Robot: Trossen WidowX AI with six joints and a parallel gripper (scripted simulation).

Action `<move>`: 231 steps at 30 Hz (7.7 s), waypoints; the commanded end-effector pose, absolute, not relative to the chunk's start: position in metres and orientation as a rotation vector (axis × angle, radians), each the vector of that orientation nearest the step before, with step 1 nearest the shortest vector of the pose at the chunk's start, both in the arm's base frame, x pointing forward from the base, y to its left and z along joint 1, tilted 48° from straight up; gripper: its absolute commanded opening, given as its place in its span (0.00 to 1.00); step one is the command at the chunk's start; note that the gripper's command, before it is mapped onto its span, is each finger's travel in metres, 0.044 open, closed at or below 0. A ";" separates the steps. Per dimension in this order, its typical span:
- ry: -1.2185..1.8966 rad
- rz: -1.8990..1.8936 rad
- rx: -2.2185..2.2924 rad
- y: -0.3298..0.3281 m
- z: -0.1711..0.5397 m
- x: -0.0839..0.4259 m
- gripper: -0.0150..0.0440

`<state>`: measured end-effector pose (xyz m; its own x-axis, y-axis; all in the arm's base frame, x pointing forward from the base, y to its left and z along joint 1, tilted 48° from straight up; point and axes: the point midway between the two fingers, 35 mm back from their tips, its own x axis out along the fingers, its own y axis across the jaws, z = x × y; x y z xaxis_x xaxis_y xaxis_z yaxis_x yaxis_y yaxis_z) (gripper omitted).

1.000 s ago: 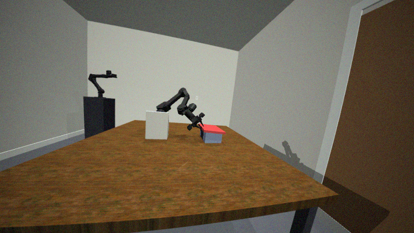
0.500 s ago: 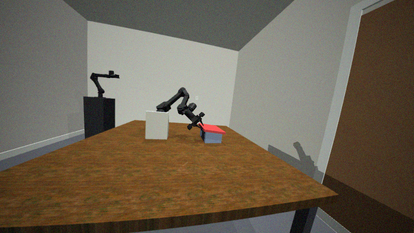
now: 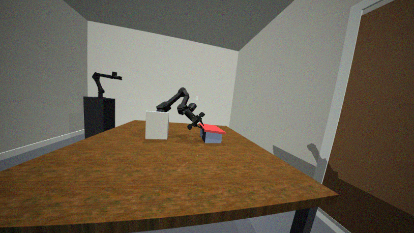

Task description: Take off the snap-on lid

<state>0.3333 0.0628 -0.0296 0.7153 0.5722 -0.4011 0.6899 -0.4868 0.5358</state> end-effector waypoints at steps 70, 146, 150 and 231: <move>0.953 -0.220 2.225 0.064 -0.029 0.339 0.25; 0.950 -0.218 2.220 -0.004 0.035 0.373 0.25; 0.950 -0.218 2.220 -0.008 0.039 0.374 0.25; 0.952 -0.220 2.223 0.028 0.130 0.355 0.25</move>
